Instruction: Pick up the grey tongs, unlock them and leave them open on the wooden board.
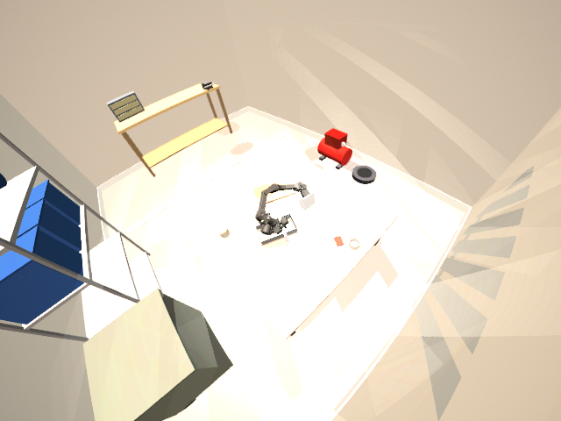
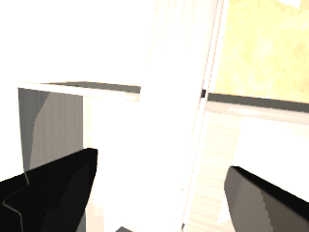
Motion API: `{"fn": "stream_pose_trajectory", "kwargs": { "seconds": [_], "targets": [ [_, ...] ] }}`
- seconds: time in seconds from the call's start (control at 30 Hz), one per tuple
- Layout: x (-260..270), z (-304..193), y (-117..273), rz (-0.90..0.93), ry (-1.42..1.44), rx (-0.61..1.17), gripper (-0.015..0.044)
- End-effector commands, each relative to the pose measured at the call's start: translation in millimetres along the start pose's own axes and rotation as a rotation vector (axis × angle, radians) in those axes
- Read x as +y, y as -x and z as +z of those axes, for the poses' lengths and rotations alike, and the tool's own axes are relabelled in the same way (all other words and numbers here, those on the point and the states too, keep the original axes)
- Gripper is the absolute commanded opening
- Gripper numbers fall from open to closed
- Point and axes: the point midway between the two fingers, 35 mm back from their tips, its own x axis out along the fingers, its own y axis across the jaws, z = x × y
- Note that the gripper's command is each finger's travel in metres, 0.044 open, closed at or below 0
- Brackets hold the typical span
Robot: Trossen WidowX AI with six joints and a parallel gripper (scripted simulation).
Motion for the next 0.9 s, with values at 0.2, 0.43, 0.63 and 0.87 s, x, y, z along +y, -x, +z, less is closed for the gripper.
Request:
{"fn": "stream_pose_trajectory", "kwargs": {
  "seconds": [0.2,0.43,0.63,0.87],
  "targets": [
    [0.9,-1.6,-18.6,0.002,0.01,0.029,0.026],
    [1.6,-2.5,-30.1,0.005,0.012,0.043,0.026],
    [2.2,-3.2,-37.5,0.007,0.014,0.053,0.026],
    [1.4,-1.9,-32.6,0.008,0.006,0.042,0.0076]
  ]
}}
